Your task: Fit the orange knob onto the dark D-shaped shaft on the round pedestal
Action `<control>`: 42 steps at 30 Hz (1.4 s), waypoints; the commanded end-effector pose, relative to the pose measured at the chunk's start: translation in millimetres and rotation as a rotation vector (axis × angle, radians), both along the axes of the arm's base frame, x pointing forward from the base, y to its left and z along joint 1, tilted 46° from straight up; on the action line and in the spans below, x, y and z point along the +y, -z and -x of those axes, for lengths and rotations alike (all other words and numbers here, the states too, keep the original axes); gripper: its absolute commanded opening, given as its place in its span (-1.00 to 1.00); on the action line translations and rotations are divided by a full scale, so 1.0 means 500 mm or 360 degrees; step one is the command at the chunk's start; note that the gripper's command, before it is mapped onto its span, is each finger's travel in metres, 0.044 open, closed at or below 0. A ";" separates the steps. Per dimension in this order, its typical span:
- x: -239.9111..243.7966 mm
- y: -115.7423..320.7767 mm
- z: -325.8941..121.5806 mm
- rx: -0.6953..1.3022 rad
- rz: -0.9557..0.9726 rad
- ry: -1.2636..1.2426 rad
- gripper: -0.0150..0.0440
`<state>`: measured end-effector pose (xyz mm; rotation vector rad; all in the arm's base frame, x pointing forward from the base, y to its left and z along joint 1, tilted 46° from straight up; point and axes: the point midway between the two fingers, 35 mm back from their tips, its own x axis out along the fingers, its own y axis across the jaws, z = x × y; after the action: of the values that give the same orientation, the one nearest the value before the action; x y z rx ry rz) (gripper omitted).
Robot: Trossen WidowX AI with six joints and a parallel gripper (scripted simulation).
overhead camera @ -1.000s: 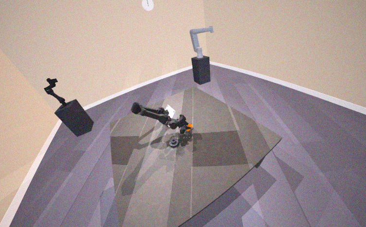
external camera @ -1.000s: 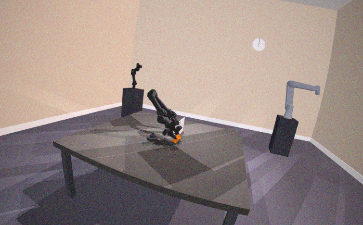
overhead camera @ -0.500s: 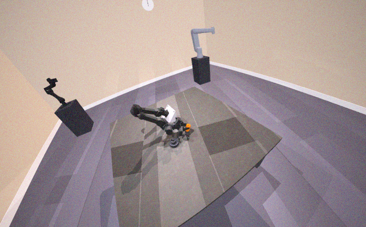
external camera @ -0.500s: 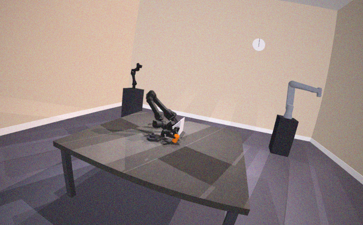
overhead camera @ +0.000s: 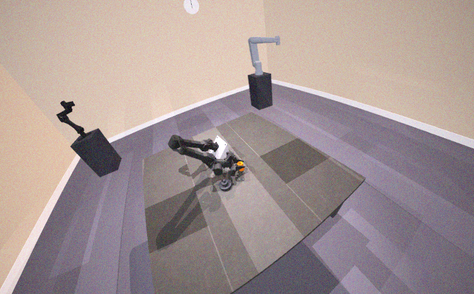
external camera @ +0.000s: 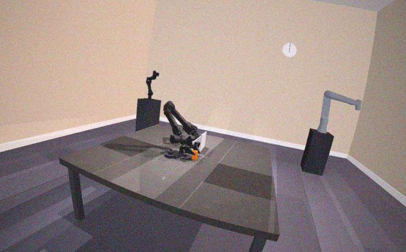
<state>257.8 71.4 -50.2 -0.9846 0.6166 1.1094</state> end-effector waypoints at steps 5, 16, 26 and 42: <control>0.000 0.000 -0.001 -0.0002 0.0000 -0.0001 0.39; 0.000 0.000 -0.001 -0.0002 0.0000 -0.0001 0.39; 0.000 0.000 -0.001 -0.0002 0.0000 -0.0001 0.75; 0.112 -0.109 0.024 -0.0001 -0.0005 0.0000 1.00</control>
<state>248.4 115.9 -9.4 -0.9856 0.6169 1.1196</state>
